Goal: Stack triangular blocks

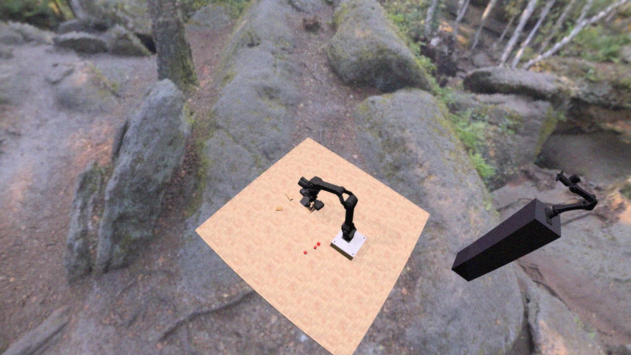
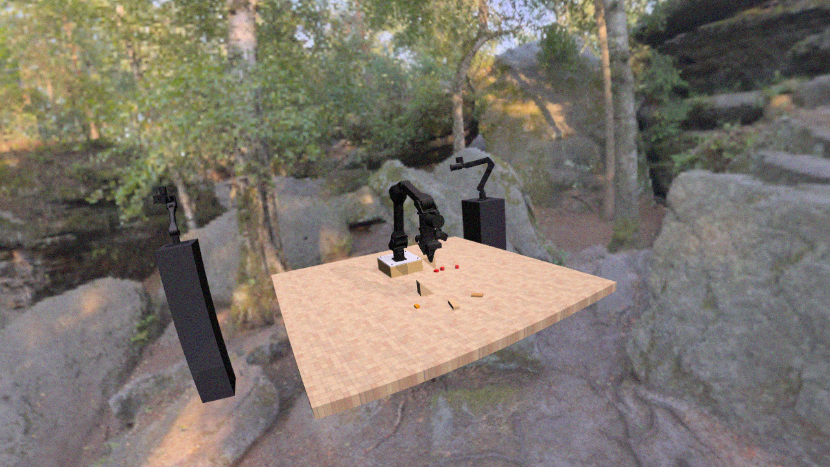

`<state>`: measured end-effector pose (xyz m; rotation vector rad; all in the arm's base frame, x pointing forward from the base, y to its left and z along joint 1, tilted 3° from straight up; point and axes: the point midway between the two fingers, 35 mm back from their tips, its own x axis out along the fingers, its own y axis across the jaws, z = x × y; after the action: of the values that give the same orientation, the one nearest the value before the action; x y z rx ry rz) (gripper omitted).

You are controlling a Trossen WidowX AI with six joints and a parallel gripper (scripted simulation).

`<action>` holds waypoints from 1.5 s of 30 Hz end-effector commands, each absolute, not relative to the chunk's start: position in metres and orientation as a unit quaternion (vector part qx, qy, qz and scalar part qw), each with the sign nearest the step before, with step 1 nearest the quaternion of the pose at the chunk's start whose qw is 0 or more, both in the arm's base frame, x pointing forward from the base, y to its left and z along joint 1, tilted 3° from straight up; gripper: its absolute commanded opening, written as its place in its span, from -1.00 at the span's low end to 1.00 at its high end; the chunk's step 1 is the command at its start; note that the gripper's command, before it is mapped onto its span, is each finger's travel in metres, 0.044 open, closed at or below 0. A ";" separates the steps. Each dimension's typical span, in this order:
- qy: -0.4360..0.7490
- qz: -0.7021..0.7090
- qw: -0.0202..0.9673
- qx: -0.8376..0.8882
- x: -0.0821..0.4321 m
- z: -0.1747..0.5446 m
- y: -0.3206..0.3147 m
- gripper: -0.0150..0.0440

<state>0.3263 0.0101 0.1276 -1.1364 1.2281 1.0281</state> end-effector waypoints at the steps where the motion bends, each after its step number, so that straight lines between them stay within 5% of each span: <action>1: 0.519 0.436 0.557 -0.480 0.336 0.137 0.017 -0.49; 14: 0.518 0.436 0.558 -0.480 0.356 0.157 0.031 -0.49; 45: 0.519 0.435 0.557 -0.481 0.357 0.055 -0.011 -0.49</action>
<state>0.3577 -0.0096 0.0628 -1.1374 1.2283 1.0204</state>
